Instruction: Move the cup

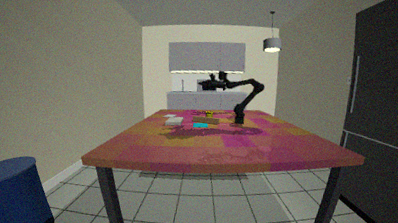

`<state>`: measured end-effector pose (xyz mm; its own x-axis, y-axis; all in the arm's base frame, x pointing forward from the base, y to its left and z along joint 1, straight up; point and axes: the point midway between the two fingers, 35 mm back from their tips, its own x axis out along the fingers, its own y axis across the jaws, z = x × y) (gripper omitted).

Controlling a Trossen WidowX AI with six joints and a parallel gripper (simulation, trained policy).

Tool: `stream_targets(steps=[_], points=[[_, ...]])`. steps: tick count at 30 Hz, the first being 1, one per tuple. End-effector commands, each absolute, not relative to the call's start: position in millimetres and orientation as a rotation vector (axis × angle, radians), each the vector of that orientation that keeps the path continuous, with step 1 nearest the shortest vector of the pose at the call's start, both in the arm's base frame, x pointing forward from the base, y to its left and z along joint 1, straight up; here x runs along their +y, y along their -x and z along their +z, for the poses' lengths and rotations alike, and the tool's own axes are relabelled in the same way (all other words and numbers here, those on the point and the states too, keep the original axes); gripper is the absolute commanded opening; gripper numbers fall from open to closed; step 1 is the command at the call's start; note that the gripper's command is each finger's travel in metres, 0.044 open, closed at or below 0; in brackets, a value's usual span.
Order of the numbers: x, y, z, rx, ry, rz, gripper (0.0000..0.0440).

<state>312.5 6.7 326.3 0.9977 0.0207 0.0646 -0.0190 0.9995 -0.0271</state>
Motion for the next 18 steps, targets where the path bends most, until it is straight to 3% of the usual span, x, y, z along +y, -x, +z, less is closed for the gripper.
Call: stream_targets(steps=[1, 13, 18], points=[[7, -312, 325, -0.058, 0.021, 0.018, 0.0374], [12, -311, 306, 0.076, -0.064, 0.015, 0.0062], [18, -311, 298, 0.149, -0.103, 0.030, 0.0059]])
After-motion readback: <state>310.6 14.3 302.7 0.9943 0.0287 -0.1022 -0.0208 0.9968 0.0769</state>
